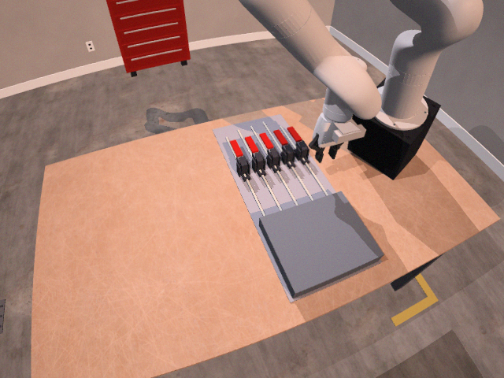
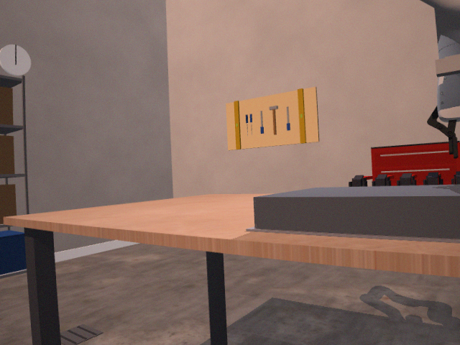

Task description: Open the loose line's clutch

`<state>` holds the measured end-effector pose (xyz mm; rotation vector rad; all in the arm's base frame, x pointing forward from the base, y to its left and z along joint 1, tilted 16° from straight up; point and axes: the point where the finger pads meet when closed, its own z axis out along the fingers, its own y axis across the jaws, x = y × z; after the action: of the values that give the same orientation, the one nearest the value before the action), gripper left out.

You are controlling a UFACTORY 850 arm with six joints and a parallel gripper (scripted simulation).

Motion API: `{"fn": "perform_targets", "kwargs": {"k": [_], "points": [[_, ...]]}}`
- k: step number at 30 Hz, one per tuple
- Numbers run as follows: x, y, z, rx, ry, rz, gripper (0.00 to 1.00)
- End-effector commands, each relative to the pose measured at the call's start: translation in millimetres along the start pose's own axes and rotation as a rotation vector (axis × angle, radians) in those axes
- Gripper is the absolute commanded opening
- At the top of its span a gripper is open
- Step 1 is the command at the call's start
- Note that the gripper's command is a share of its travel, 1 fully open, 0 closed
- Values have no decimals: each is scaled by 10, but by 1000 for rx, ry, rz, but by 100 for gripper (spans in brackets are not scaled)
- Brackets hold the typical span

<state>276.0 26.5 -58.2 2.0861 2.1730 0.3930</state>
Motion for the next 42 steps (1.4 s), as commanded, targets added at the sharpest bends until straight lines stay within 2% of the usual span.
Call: {"fn": "perform_targets", "kwargs": {"k": [1, 29, 39, 42], "points": [[1, -4, -2, -1, 0, -1, 0], [1, -4, 14, -1, 0, -1, 0], [0, -4, 195, -1, 0, -1, 0], [0, -4, 313, -1, 0, -1, 0]]}}
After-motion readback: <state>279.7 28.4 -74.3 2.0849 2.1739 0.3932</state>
